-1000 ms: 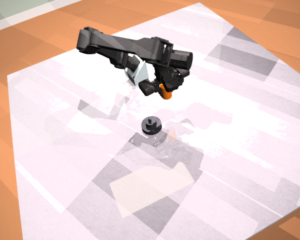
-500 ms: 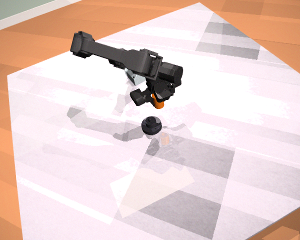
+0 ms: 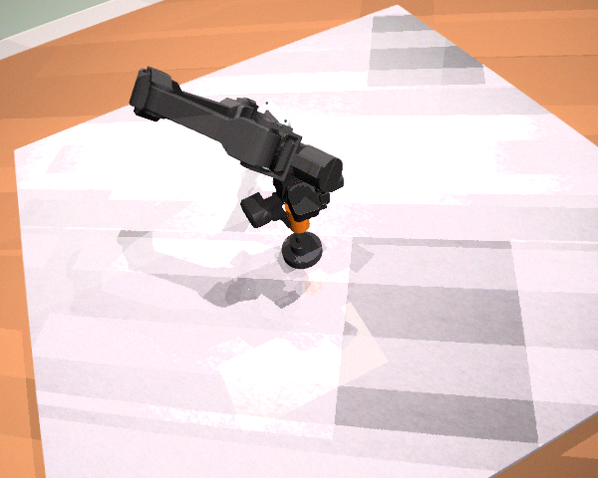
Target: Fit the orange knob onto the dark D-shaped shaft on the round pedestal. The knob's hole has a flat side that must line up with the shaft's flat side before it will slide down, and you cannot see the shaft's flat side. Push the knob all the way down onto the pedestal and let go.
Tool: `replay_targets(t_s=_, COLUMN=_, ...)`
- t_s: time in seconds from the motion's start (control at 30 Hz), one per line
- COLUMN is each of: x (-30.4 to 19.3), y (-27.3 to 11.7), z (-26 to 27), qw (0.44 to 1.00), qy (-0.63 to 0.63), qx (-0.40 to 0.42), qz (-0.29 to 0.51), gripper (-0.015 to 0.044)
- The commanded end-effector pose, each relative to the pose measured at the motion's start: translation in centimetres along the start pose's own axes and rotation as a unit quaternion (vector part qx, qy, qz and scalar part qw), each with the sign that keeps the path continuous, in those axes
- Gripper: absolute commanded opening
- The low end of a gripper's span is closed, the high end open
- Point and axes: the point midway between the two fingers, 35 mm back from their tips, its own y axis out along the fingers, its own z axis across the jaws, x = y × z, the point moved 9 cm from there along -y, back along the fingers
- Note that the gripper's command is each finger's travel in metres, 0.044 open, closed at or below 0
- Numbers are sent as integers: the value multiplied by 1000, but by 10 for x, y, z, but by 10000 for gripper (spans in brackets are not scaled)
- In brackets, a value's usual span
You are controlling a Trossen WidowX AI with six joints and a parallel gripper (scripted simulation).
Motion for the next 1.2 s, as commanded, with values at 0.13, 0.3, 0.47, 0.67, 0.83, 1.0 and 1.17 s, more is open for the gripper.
replay_targets(t_s=0.13, x=0, y=5, z=-6, qw=1000, qy=0, qx=-2, qz=-5, gripper=0)
replay_targets(t_s=0.3, x=0, y=19, z=-6, qw=1000, qy=0, qx=-2, qz=-5, gripper=0)
replay_targets(t_s=0.47, x=0, y=24, z=-6, qw=1000, qy=1, qx=-2, qz=-5, gripper=0)
replay_targets(t_s=0.67, x=1, y=23, z=-6, qw=1000, qy=2, qx=-2, qz=-5, gripper=0)
replay_targets(t_s=0.83, x=1, y=25, z=-6, qw=1000, qy=2, qx=-2, qz=-5, gripper=0)
replay_targets(t_s=1.0, x=0, y=28, z=-6, qw=1000, qy=2, qx=-2, qz=-5, gripper=0)
replay_targets(t_s=1.17, x=0, y=33, z=-7, qw=1000, qy=3, qx=-2, qz=-5, gripper=0)
